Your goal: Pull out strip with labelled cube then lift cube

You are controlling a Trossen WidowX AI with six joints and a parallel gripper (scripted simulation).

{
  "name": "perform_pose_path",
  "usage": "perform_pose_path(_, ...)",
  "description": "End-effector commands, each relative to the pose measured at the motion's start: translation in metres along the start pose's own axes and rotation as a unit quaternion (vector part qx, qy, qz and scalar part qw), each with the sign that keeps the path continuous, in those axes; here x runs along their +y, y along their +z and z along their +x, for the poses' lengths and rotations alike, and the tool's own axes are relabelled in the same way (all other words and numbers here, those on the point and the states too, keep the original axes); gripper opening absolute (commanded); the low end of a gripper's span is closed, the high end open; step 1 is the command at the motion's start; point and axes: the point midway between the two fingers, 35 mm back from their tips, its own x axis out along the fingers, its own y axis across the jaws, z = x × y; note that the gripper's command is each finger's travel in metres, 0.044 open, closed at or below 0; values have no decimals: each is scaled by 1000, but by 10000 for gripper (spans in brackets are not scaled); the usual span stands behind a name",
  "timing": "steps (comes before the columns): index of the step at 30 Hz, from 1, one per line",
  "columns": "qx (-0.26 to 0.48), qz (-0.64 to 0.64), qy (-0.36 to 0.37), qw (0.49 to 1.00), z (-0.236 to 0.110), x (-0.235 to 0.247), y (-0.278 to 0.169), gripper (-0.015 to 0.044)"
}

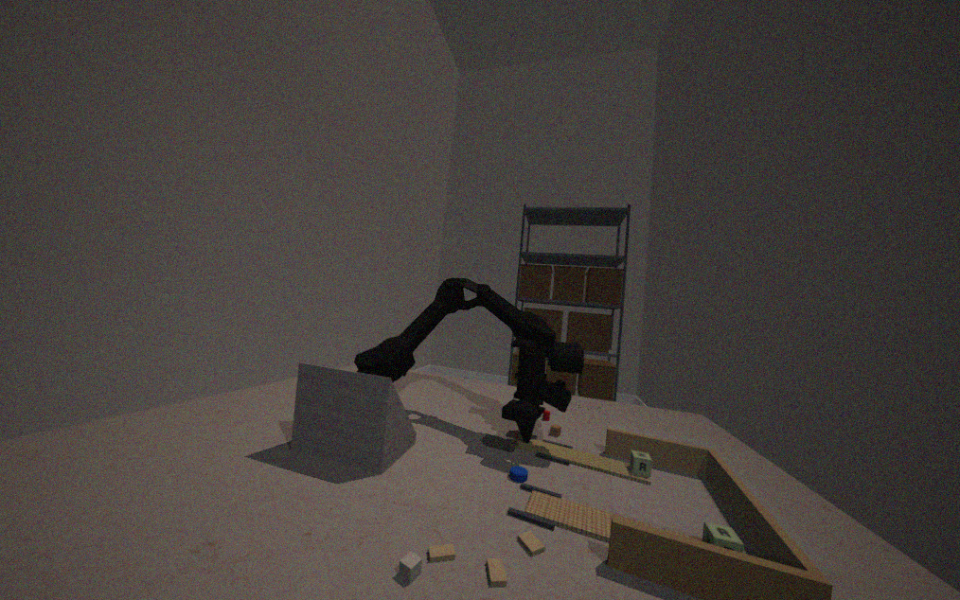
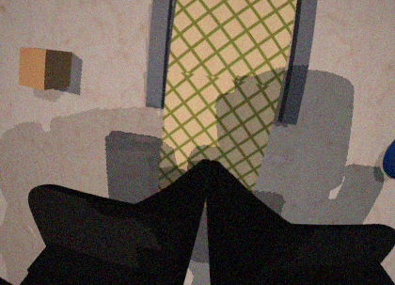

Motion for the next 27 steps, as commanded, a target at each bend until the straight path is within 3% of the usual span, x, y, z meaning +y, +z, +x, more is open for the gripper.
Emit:
perform_pose_path(1, 11, 5, -2, 1000, 5, -1, -12, 0)
perform_pose_path(27, 12, 6, -2, 1000, 4, -2, -52, 0)
